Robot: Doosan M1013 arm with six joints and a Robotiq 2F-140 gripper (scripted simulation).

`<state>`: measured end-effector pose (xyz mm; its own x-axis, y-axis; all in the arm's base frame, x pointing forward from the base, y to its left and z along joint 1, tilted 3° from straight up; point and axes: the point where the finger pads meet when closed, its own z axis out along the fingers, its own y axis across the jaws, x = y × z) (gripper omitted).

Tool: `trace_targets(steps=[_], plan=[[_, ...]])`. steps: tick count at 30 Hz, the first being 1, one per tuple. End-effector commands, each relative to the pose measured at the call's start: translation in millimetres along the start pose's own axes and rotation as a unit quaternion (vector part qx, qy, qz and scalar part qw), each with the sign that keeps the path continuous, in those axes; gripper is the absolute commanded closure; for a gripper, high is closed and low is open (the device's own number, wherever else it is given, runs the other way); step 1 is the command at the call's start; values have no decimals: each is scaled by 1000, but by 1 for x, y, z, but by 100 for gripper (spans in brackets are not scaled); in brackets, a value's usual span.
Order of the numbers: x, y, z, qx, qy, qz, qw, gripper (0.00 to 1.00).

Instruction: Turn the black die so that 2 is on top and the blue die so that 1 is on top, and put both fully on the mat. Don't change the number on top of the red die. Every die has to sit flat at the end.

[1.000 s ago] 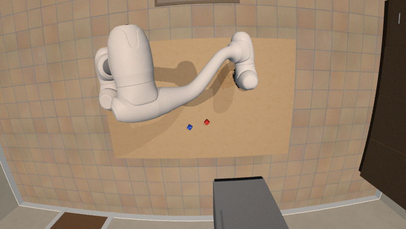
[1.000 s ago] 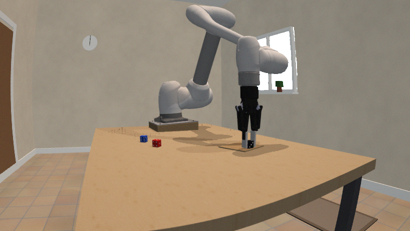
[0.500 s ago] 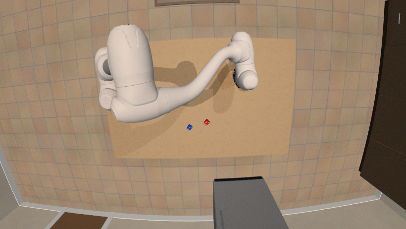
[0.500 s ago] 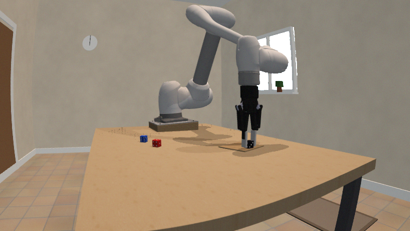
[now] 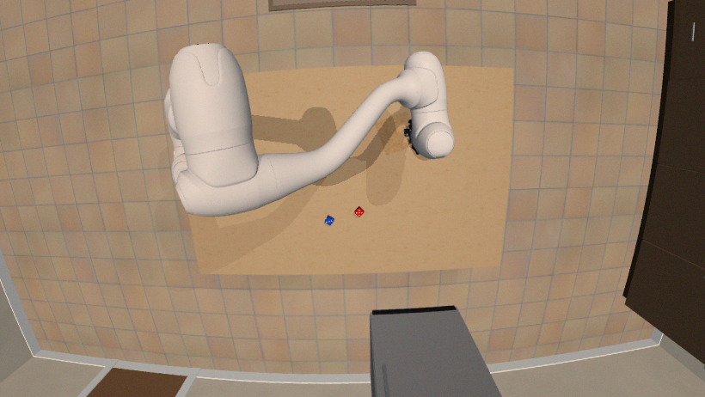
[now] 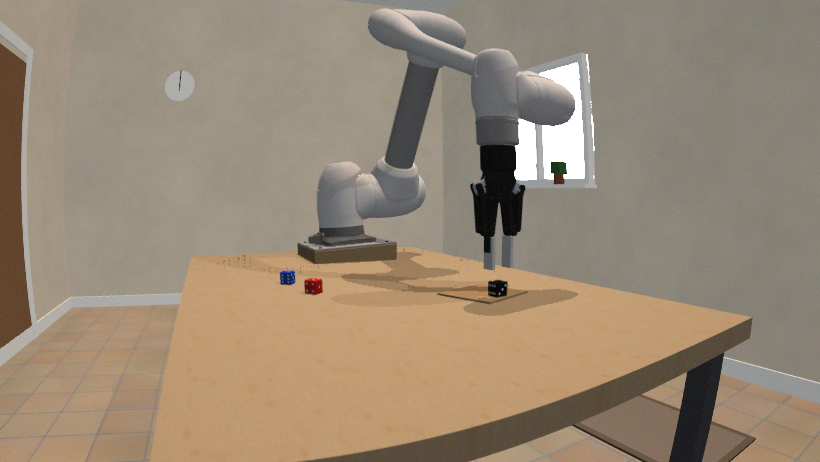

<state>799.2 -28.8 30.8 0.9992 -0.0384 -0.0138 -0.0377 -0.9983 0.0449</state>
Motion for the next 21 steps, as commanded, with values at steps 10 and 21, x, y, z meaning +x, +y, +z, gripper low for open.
trace_targets(steps=[10,21], plan=[[0,0,-36,0,0,0,1000,65],[0,0,-37,0,0,0,1000,0]])
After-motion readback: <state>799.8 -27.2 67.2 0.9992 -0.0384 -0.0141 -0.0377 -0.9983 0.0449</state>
